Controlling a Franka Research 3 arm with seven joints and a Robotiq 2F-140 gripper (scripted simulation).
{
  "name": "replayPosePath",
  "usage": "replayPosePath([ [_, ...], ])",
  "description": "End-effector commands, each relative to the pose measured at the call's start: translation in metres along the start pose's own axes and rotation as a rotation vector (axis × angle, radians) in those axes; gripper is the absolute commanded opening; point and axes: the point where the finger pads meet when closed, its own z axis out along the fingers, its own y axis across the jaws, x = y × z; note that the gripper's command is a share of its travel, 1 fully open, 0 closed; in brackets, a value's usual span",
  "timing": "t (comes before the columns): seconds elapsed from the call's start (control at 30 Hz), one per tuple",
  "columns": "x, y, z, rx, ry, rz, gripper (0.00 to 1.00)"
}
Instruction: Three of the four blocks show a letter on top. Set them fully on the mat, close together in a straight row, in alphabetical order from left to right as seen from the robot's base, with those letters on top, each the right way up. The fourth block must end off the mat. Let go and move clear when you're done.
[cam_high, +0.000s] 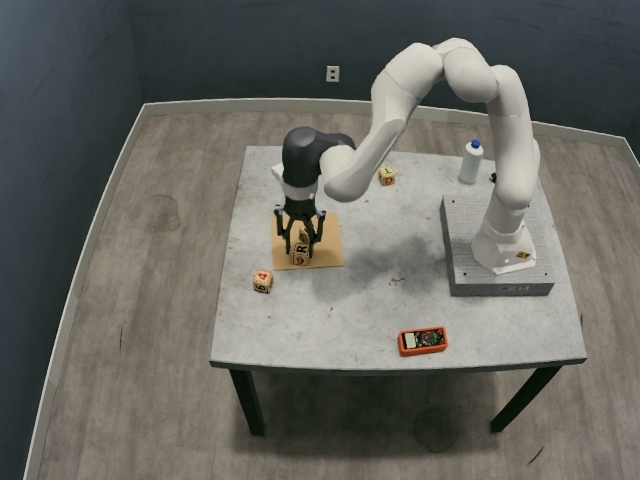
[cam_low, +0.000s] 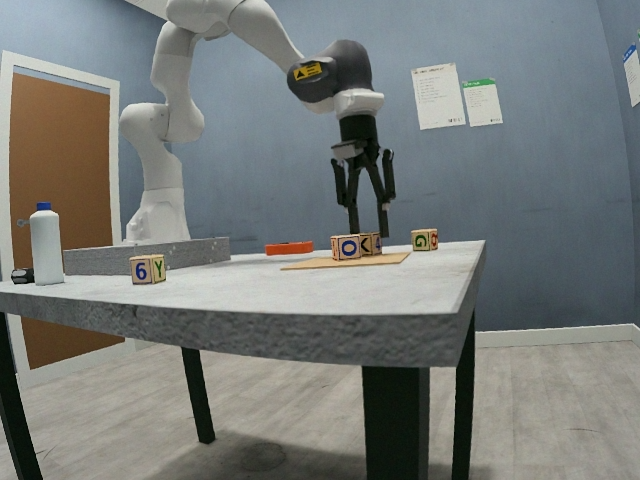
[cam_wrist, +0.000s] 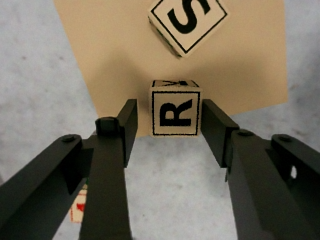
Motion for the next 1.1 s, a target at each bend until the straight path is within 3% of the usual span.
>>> replayPosePath([
  [0.0,0.001,0.004,-0.017,-0.012,0.001,-0.01,0.44],
  [0.27,0.001,0.003,-0.052,-0.012,0.001,-0.01,0.44],
  [0.53,0.001,0.003,-0.058,-0.012,0.001,-0.01,0.44],
  [0.57,0.001,0.003,-0.058,-0.012,0.001,-0.01,1.0],
  [1.07,0.001,0.003,-0.058,-0.012,0.001,-0.01,1.0],
])
